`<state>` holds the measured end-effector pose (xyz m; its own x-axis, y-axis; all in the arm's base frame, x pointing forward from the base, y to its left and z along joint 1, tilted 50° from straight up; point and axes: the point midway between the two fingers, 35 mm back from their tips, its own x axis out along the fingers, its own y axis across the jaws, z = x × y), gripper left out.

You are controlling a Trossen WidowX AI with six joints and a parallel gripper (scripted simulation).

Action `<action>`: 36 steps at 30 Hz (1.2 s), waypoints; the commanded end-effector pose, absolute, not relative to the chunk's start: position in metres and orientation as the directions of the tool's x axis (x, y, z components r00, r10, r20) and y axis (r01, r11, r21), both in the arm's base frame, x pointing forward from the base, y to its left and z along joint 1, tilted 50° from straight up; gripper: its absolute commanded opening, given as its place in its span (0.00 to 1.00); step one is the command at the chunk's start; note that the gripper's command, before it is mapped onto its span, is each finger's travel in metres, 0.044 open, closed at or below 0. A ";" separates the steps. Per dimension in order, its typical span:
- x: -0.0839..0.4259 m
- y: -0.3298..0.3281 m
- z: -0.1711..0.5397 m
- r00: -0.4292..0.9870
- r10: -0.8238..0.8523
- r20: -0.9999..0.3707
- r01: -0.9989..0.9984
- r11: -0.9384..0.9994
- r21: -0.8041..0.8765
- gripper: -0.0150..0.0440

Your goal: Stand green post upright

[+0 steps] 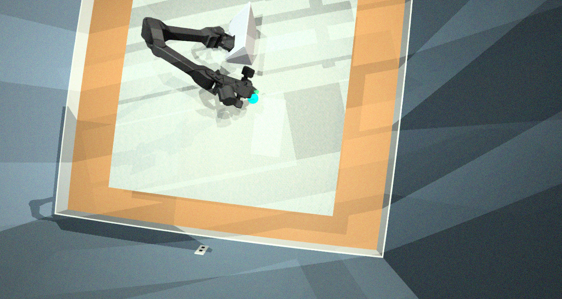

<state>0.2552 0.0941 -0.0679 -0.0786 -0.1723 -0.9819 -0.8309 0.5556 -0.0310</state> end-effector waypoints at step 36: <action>0.256 0.092 -0.065 0.058 0.083 -0.995 -0.856 0.517 -0.006 0.29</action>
<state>0.2567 0.0920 -0.0652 0.0460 0.0582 -0.9972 -0.8524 0.5229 -0.0088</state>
